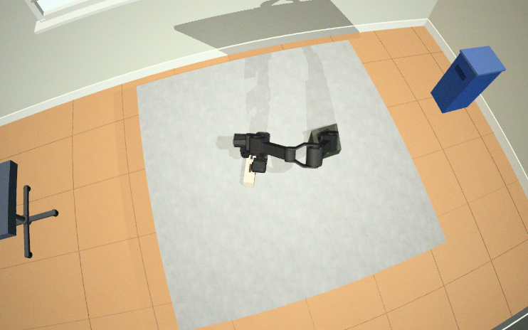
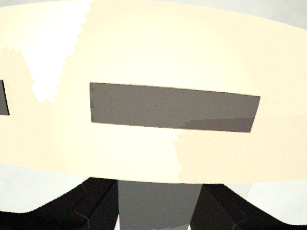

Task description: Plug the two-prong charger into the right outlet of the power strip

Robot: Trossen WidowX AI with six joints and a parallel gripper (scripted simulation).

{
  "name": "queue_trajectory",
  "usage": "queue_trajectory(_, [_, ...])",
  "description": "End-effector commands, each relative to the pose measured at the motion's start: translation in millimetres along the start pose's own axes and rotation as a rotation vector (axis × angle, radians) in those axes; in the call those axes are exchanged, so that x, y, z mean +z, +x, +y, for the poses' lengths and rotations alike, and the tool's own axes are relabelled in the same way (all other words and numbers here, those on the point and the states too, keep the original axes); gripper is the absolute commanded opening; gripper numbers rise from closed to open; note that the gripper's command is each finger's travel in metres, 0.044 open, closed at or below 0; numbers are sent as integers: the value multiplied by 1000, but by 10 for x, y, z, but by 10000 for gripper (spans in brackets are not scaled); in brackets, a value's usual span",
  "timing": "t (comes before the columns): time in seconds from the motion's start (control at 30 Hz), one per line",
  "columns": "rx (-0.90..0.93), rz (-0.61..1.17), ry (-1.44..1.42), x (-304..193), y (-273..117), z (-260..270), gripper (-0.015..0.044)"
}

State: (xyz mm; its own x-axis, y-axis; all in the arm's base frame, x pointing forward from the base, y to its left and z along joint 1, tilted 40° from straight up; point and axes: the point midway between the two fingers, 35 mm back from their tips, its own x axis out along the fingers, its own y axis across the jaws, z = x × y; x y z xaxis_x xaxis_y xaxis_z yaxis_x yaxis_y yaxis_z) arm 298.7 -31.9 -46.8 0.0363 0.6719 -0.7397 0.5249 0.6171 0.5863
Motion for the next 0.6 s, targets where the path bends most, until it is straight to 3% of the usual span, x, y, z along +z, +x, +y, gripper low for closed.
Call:
queue_trajectory(0.0, [-4,-22,-15,72,-22,1,0])
queue_trajectory(0.33, [0,0,0,0,0,0,0])
queue_trajectory(0.57, [0,0,0,0,0,0,184])
